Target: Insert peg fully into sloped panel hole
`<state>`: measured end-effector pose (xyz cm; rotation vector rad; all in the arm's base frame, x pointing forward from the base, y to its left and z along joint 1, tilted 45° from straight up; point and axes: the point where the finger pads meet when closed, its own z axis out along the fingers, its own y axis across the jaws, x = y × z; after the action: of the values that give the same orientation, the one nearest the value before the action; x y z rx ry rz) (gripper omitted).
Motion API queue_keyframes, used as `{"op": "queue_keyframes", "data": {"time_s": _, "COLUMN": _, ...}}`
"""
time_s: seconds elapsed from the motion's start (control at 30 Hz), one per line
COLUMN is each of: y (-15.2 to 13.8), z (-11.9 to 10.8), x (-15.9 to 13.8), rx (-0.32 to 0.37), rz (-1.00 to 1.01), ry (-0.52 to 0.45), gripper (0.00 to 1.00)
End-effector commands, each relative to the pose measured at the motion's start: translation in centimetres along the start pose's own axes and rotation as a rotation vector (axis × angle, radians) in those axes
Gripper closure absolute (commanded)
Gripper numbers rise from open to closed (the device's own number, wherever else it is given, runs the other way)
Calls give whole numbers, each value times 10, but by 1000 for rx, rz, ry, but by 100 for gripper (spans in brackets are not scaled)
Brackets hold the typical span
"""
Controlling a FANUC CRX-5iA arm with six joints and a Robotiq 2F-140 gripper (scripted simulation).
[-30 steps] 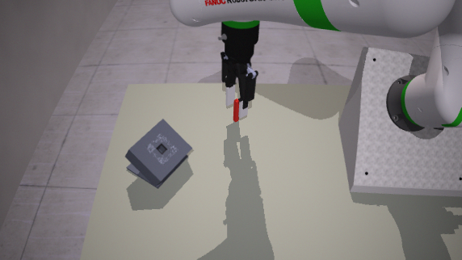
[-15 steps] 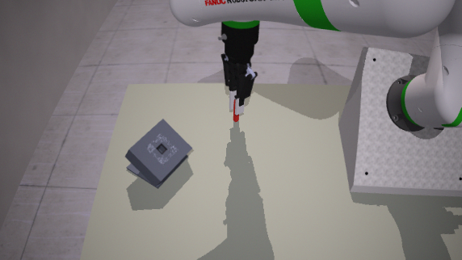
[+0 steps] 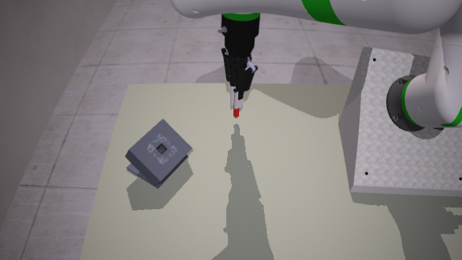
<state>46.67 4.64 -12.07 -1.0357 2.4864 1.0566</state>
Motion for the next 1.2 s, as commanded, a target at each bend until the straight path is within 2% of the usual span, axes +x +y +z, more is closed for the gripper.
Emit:
{"op": "queue_keyframes", "data": {"time_s": 0.0, "y": 0, "z": -19, "x": 0, "rx": 0, "rz": 0, "ry": 0, "gripper": 100}}
{"op": "queue_keyframes", "data": {"time_s": 0.17, "y": 0, "z": -47, "x": 0, "rx": 0, "rz": 0, "ry": 0, "gripper": 100}}
{"op": "queue_keyframes", "data": {"time_s": 0.3, "y": 0, "z": -59, "x": 0, "rx": 0, "rz": 0, "ry": 0, "gripper": 100}}
{"op": "queue_keyframes", "data": {"time_s": 0.33, "y": 0, "z": -53, "x": 0, "rx": 2, "rz": -1, "ry": 1, "gripper": 100}}
{"op": "queue_keyframes", "data": {"time_s": 0.47, "y": 0, "z": -54, "x": -3, "rx": 11, "rz": -5, "ry": 5, "gripper": 100}}
{"op": "queue_keyframes", "data": {"time_s": 1.17, "y": 11, "z": -64, "x": -49, "rx": 145, "rz": -74, "ry": 46, "gripper": 100}}
